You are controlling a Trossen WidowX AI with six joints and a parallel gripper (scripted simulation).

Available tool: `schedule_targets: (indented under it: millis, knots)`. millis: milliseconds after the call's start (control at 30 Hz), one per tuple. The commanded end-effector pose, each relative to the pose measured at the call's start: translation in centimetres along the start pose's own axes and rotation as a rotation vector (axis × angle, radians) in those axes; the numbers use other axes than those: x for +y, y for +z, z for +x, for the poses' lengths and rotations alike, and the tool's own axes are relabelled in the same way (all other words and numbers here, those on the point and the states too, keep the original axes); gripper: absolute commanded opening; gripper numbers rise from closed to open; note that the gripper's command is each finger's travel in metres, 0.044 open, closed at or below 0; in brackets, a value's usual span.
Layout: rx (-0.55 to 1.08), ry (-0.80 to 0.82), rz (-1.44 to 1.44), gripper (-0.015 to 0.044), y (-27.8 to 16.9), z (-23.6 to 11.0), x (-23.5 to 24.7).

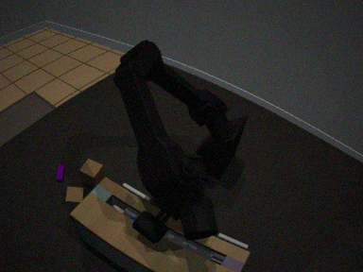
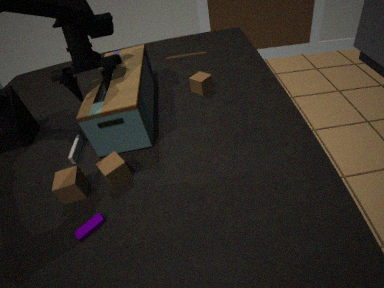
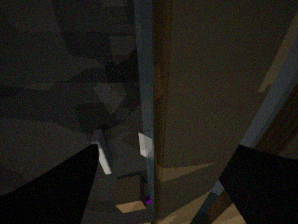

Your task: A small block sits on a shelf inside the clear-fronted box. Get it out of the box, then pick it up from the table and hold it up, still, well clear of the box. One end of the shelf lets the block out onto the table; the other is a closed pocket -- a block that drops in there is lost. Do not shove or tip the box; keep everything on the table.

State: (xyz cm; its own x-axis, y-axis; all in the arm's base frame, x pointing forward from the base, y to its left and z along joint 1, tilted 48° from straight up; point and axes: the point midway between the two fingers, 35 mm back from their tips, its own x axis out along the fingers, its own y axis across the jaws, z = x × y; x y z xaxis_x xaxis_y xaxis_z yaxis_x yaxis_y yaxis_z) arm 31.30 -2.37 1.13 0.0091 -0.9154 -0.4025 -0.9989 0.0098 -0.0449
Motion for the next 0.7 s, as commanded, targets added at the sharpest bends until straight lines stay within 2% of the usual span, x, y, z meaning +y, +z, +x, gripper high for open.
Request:
schedule_targets:
  millis: [0, 667]
  knots:
    - [0.001, 0.001, -0.005, 0.04, 0.7, -0.2, 0.3]
    - [0.002, 0.001, -0.005, 0.04, -1.0, 0.4, 0.2]
